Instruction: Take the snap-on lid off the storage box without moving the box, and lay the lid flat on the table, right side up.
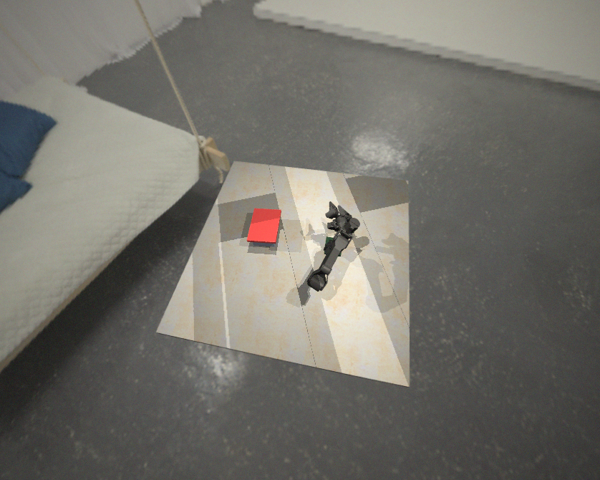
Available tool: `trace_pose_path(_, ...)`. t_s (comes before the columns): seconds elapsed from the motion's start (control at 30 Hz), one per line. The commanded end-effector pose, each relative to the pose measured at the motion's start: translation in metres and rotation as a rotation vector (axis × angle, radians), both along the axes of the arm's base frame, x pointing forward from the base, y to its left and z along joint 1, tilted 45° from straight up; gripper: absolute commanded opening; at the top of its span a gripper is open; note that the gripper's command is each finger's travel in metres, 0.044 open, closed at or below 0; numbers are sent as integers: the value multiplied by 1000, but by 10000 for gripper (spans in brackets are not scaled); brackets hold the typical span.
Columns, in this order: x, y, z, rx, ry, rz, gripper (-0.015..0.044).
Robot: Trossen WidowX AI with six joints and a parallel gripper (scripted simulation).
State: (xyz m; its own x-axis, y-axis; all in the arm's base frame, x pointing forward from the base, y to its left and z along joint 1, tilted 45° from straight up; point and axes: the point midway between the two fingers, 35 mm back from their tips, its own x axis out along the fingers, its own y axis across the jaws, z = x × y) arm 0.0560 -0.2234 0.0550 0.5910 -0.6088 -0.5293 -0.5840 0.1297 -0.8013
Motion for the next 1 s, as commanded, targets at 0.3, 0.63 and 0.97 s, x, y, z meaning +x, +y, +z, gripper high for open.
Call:
trace_pose_path(0.3, 66, 3, 9, 722, -461, -165, 235)
trace_pose_path(0.63, 129, 24, 13, 1539, -617, -493, 235)
trace_pose_path(0.97, 185, 56, 15, 2230, -465, -1088, 235)
